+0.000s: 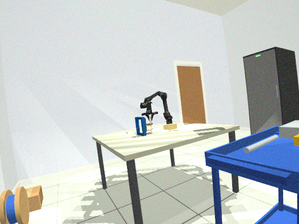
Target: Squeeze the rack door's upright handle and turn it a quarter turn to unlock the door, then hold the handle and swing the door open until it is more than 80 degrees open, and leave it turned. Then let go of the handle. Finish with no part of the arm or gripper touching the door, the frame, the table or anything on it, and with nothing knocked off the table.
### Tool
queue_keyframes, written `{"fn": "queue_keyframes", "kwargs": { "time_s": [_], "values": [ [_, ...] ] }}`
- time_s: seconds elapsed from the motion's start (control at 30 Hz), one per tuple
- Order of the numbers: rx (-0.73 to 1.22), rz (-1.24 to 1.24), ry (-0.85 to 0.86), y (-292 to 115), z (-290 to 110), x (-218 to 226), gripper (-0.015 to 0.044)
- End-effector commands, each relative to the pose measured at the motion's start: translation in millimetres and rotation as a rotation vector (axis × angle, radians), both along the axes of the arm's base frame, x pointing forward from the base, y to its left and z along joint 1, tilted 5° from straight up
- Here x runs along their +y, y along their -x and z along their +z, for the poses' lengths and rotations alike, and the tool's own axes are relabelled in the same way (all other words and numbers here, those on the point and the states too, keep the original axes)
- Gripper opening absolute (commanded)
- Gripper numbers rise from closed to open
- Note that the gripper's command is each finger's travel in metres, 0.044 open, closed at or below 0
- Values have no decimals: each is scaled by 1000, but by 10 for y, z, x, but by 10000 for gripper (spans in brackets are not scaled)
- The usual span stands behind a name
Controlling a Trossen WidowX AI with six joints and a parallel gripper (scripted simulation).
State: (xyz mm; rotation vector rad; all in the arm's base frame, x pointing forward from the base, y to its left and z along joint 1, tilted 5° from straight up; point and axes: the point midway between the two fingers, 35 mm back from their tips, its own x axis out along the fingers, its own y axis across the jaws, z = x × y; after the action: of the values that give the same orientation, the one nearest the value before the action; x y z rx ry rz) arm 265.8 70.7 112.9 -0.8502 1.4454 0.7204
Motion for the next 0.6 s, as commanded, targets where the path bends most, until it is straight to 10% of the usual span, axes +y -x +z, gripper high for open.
{"fn": "queue_keyframes", "kwargs": {
  "time_s": [0.0,0.57],
  "values": [
    [-15,-73,-6,33,-4,48,23],
    [-31,-308,-14,202,-31,315,23]
  ]
}}
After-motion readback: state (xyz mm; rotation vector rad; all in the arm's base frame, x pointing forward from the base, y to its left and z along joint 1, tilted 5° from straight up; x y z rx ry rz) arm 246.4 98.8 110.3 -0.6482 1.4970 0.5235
